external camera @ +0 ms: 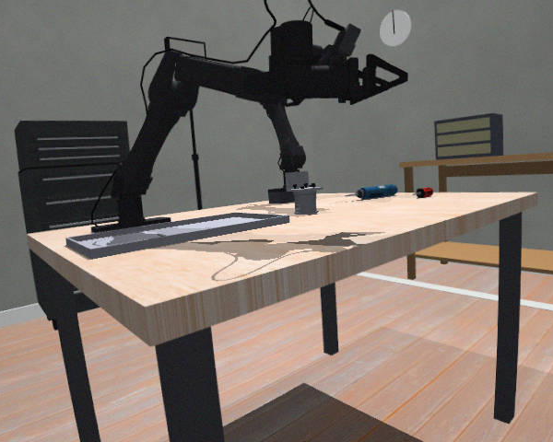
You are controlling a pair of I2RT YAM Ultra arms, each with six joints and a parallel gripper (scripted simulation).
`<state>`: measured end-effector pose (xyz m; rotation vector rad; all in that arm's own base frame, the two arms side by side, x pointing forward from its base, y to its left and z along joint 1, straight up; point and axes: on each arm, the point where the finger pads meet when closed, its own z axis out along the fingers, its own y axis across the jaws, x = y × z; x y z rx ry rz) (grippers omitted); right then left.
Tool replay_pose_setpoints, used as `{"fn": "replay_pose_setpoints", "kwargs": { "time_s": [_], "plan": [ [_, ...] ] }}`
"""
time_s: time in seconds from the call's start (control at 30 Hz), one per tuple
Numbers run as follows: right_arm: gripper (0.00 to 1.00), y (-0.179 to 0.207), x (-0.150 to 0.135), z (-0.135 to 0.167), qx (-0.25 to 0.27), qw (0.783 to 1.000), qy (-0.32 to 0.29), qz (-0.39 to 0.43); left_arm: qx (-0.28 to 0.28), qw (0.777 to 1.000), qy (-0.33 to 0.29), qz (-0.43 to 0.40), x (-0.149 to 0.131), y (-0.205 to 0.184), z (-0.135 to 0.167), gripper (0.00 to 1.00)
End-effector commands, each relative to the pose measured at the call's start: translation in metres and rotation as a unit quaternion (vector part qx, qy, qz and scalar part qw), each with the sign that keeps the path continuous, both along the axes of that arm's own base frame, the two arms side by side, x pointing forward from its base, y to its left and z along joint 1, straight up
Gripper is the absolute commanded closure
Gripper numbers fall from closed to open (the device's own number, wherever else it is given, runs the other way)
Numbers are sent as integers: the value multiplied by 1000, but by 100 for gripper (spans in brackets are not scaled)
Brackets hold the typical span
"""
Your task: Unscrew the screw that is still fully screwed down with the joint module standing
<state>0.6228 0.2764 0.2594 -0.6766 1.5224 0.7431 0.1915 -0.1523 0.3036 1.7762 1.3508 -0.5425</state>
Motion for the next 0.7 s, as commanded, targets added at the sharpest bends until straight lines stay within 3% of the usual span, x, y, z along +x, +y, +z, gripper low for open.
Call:
{"fn": "replay_pose_setpoints", "kwargs": {
  "time_s": [0.0,0.53,0.57,0.67],
  "plan": [
    [0,0,-1,8,2,1000,-7,0,-1,1000,-4,0,0,0,2,0],
    [0,0,-1,8,2,1000,-7,0,-1,1000,-4,0,0,0,2,0],
    [0,0,-1,8,2,1000,-7,0,-1,1000,-4,0,0,0,2,18],
    [0,0,-1,8,2,1000,-7,0,-1,1000,-4,0,0,0,2,18]
  ]
}}
